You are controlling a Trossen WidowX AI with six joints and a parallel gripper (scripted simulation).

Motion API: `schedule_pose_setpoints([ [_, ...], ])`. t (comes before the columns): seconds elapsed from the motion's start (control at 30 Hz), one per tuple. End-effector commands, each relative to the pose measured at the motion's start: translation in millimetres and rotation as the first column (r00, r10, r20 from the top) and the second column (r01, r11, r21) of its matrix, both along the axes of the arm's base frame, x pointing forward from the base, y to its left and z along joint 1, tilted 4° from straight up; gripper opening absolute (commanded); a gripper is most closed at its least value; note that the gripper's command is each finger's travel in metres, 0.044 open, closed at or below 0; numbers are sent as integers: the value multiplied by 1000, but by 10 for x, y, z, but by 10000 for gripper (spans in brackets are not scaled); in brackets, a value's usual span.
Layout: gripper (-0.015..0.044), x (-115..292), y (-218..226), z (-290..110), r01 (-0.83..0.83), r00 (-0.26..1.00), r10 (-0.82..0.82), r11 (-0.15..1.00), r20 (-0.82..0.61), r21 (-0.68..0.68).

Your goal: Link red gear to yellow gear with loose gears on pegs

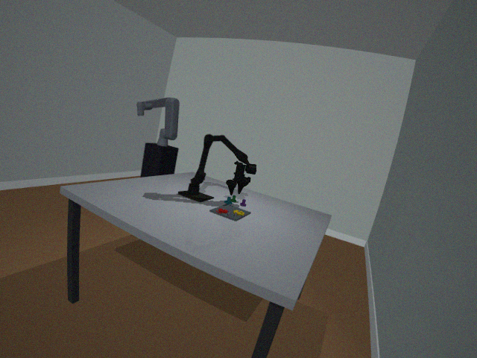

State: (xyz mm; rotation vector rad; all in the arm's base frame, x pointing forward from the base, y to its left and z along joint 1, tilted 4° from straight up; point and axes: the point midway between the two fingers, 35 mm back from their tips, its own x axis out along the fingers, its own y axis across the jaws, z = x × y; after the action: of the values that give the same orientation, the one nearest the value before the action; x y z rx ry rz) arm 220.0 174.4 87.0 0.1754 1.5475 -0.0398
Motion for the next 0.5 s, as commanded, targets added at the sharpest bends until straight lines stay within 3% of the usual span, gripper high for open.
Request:
schedule_pose_setpoints([
  [0.0,440,-16,1,-93,5,1000,-5,1000,-11,-2],
  [0.47,440,-16,8,-212,5,1000,-5,1000,-11,-2],
])
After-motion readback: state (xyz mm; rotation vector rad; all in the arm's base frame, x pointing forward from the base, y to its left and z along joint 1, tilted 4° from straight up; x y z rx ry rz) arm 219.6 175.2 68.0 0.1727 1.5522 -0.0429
